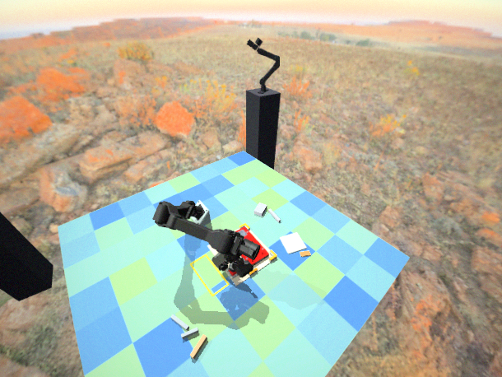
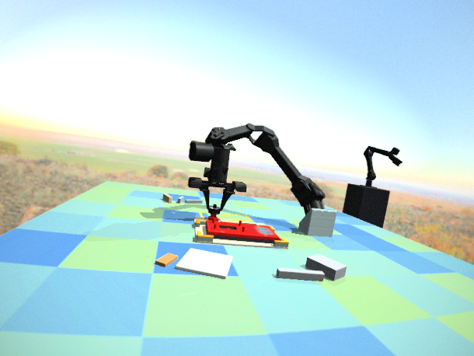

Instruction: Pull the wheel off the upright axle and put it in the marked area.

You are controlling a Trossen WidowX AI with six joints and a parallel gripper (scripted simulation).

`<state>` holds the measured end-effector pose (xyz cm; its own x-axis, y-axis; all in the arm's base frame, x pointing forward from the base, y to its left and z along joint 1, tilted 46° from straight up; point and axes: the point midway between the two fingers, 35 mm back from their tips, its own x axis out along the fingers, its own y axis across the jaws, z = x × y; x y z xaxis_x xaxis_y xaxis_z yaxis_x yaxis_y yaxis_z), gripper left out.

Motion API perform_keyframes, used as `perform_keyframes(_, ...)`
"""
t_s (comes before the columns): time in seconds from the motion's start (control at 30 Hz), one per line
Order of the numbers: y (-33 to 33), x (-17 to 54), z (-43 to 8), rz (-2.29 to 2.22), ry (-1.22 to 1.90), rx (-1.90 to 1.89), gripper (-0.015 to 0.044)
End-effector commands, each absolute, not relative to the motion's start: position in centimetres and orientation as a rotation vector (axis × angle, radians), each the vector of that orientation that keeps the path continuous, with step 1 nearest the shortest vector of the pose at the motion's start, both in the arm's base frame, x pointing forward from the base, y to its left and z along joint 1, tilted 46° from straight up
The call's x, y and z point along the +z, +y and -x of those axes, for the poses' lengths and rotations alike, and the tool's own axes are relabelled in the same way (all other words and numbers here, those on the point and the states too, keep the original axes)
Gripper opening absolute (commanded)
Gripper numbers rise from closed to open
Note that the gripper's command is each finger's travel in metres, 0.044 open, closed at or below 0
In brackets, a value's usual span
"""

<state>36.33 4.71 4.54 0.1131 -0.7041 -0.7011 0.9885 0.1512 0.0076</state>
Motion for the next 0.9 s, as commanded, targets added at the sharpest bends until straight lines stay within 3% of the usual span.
perform_keyframes(0.0,5.67,5.22,-36.18,-0.556,0.639,-1.319,0.0)
perform_keyframes(0.87,6.27,5.81,-36.07,-0.555,0.638,-1.319,0.0)
